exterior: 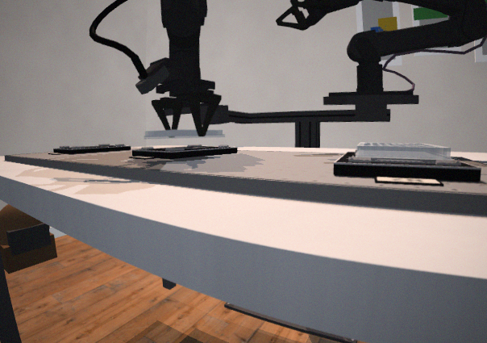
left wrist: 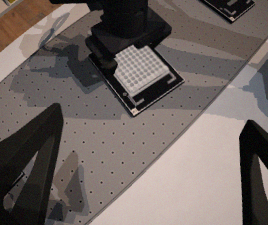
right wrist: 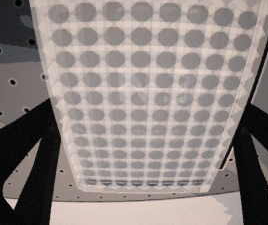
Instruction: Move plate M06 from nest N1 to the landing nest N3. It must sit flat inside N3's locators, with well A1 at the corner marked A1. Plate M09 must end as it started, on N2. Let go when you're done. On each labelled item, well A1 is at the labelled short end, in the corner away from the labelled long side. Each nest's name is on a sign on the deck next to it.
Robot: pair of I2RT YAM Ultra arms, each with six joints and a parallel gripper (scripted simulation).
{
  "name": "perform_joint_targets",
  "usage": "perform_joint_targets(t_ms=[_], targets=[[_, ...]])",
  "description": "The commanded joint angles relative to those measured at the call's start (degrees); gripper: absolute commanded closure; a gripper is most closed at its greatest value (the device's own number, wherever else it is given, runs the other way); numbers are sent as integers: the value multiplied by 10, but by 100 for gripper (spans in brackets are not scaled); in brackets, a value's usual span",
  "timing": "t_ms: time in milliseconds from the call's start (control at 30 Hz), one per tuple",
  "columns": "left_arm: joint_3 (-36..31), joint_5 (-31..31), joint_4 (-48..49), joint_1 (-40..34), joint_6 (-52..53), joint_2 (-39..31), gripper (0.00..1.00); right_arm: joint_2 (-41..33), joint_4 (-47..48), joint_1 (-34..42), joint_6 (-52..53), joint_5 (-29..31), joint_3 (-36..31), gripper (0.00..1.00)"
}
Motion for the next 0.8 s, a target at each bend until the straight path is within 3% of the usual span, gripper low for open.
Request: perform_joint_targets(t_ms=[0, 767], targets=[[17, -8, -6, -5, -4, -9, 0, -18, 0, 2, -1, 0, 1, 18], [17, -8, -6, -5, -4, -9, 0, 34, 43, -5, -8, 8, 1, 18]])
